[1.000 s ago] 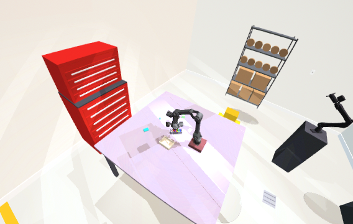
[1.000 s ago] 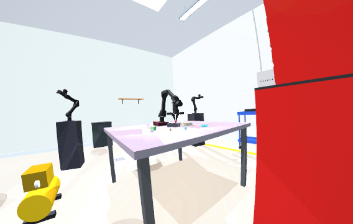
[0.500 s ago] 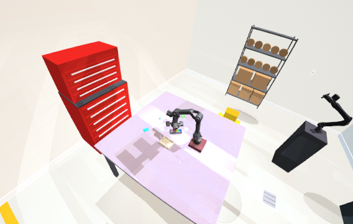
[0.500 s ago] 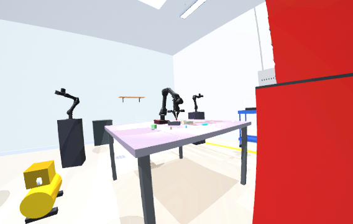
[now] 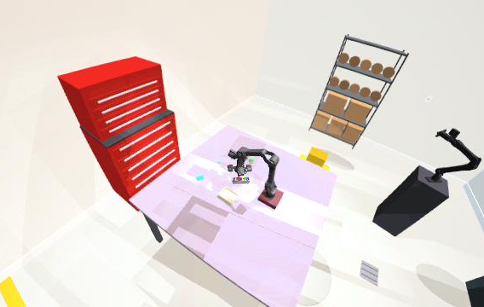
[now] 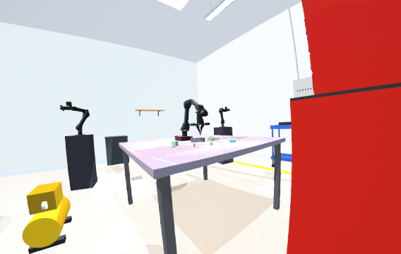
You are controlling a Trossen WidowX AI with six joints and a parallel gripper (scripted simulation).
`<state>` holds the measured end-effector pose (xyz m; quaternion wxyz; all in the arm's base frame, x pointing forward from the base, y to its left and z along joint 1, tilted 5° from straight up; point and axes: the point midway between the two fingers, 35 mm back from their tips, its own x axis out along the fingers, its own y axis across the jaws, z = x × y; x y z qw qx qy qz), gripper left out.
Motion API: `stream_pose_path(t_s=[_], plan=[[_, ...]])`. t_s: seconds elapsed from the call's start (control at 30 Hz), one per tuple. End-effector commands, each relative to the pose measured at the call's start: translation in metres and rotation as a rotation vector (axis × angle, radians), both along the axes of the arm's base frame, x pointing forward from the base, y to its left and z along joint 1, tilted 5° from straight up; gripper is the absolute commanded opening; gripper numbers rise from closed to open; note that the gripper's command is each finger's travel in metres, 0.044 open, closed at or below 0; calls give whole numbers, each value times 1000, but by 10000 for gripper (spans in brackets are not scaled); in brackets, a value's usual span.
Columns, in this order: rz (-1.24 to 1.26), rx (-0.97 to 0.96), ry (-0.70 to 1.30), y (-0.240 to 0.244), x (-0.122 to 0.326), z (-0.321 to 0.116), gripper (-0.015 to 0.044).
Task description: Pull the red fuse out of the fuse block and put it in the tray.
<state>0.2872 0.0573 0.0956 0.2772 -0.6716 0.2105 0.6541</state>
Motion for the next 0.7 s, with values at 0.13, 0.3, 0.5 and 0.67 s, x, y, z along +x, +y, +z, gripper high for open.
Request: stream_pose_path(t_s=[0.13, 0.3, 0.5, 0.67], plan=[[5, 3, -5, 1, 0, 9, 0], [5, 4, -4, 22, -2, 11, 0], [5, 6, -3, 52, -7, 13, 0], [5, 8, -2, 77, -14, 15, 0]])
